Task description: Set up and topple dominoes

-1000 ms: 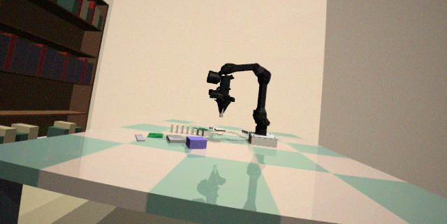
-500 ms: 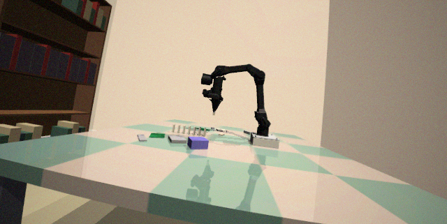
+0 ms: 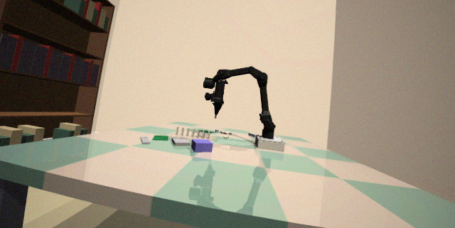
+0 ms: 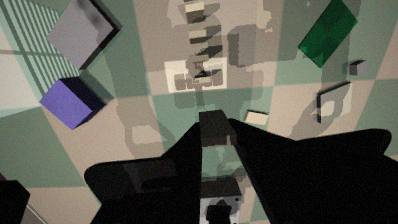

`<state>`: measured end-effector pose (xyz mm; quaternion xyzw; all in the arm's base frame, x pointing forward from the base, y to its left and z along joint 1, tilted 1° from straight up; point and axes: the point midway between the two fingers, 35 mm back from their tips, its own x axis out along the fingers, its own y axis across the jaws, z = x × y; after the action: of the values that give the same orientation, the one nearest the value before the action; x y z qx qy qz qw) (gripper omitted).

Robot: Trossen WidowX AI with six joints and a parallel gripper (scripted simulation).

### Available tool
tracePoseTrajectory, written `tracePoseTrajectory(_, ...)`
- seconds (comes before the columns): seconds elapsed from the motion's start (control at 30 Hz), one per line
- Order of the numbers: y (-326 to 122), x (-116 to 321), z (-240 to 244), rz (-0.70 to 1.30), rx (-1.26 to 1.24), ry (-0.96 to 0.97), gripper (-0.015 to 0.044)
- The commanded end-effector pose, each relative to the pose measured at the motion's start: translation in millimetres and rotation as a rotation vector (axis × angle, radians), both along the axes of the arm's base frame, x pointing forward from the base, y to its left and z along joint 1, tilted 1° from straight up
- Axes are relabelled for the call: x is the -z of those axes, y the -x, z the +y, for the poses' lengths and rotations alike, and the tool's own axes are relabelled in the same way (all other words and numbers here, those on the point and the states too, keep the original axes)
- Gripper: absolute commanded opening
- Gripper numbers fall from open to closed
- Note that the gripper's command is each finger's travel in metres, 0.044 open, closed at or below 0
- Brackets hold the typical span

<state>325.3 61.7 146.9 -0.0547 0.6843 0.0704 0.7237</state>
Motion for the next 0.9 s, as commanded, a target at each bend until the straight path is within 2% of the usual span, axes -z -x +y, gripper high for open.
tracePoseTrajectory(0.0, -3, 23, 1, 0.012, -0.009, -0.001, 0.0107)
tracePoseTrajectory(0.63, -1, 119, 3, 0.013, -0.009, -0.001, 0.0107)
tracePoseTrajectory(0.87, -1, 122, 2, 0.013, -0.009, -0.001, 0.0107)
